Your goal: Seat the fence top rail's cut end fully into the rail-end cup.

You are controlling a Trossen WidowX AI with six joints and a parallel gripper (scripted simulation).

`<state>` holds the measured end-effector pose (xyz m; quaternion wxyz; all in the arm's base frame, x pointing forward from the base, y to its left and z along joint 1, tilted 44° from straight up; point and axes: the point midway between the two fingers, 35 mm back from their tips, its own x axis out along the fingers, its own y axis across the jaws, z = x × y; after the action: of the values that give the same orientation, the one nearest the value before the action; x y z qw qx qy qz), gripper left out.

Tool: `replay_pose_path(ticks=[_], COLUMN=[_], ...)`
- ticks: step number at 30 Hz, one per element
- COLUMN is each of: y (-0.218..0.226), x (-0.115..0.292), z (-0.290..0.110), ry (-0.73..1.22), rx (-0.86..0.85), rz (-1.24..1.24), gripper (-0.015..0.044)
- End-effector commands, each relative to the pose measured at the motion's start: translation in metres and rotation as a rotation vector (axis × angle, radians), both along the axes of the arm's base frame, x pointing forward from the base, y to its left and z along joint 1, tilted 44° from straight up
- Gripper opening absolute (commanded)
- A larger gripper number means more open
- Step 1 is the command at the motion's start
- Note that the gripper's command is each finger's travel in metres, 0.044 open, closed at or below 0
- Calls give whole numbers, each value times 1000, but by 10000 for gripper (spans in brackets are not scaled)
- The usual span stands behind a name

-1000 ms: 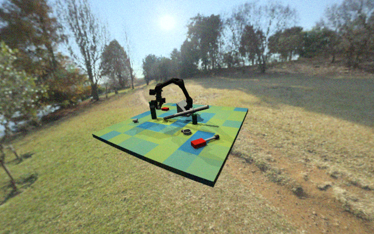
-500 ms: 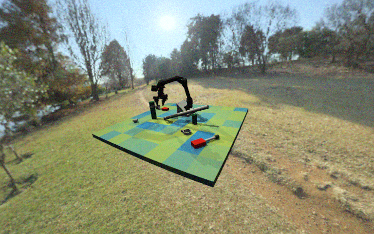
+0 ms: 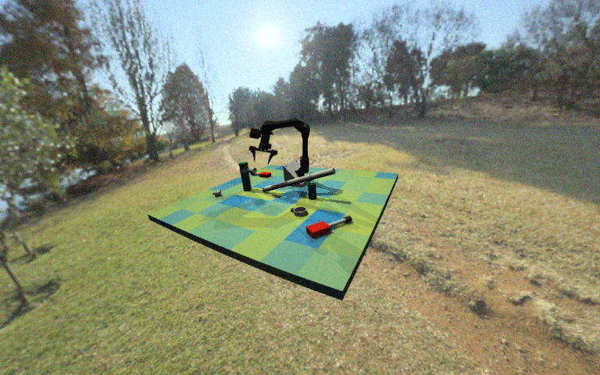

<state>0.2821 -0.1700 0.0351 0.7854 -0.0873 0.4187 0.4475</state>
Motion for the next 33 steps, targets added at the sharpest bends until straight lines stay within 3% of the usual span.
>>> replay_pose_path(ticks=[1,6,25,29,33], y=[15,23,24,39,67], x=[-14,-21,-21,-19,-18], z=[58,80,80,70,54], ry=[373,532,548,730,1056], rx=[201,306,311,344,359], rz=[-601,-852,-863,-959,-1141], gripper=[440,440,440,440,440])
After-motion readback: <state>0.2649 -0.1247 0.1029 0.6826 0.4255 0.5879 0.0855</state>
